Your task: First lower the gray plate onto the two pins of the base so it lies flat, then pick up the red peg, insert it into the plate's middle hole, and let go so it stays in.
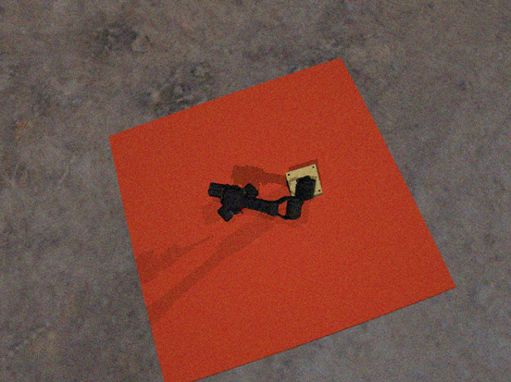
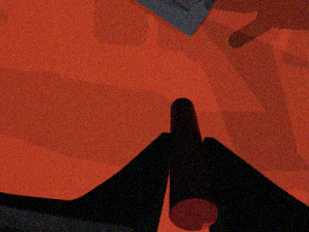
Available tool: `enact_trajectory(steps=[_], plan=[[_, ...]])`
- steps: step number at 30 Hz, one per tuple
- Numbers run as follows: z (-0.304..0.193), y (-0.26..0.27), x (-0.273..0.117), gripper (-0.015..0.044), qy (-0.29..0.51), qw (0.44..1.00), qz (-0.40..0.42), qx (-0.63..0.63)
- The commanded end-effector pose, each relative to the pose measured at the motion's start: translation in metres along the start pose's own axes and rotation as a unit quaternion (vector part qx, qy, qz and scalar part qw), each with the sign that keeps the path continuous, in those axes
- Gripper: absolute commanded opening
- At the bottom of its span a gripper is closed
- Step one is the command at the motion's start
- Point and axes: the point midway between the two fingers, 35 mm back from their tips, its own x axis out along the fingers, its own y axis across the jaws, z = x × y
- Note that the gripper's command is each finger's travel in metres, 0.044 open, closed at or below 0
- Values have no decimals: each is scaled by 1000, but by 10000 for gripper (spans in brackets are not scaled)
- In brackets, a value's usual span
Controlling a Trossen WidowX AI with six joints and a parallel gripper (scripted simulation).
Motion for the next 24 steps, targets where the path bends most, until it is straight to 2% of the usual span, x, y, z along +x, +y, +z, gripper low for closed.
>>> enact_trajectory(steps=[1, 24], plan=[[15, 2, -2, 0, -5, 1000, 0, -4], [87, 0, 1, 0, -5, 1000, 1, -7]])
